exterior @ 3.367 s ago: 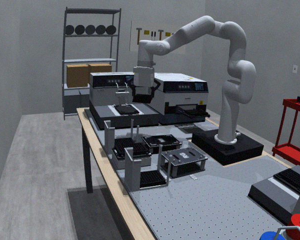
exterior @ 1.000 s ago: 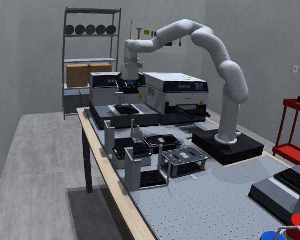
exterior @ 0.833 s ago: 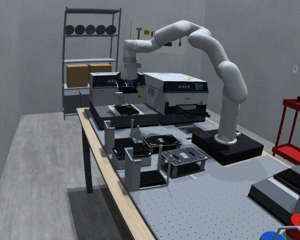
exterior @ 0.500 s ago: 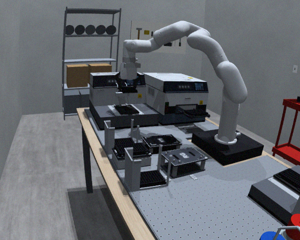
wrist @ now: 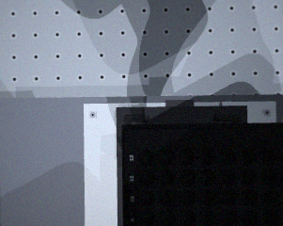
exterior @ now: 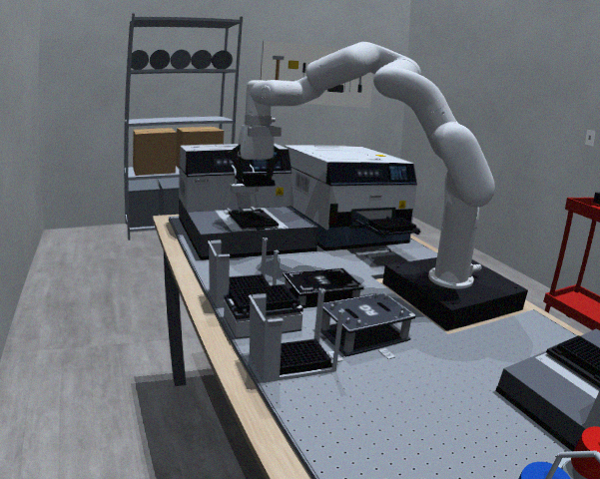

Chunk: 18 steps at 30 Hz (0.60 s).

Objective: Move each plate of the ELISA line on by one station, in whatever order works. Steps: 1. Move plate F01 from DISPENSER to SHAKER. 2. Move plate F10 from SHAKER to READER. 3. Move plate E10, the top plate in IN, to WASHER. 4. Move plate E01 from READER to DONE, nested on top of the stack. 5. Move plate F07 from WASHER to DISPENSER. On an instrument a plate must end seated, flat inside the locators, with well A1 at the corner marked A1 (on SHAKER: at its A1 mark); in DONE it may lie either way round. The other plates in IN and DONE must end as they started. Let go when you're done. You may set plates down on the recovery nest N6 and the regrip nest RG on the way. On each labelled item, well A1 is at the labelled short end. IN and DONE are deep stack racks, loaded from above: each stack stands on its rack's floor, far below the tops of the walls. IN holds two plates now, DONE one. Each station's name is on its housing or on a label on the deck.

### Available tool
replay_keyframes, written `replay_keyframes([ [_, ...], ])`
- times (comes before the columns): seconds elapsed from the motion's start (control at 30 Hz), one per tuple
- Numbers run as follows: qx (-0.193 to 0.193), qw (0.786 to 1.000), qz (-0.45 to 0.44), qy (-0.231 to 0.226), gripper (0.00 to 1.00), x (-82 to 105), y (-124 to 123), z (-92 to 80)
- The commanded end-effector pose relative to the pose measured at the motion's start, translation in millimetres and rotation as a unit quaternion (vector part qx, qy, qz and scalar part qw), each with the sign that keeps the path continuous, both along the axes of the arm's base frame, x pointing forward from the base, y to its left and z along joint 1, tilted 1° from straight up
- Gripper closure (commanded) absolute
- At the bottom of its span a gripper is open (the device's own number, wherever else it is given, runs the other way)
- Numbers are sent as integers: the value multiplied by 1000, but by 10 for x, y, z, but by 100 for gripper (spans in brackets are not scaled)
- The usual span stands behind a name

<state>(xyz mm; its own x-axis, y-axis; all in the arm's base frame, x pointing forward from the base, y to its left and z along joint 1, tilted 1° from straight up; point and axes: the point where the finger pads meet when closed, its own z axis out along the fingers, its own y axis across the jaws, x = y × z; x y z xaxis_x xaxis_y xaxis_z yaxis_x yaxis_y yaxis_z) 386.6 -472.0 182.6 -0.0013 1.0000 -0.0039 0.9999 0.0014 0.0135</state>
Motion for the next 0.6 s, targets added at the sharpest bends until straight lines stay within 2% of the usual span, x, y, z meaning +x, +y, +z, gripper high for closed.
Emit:
replay_keyframes([
  [0.0, -2, 1000, 0, -2, 100, 6, -11, -28],
  [0.57, -2, 1000, 0, -2, 100, 10, -12, -228],
])
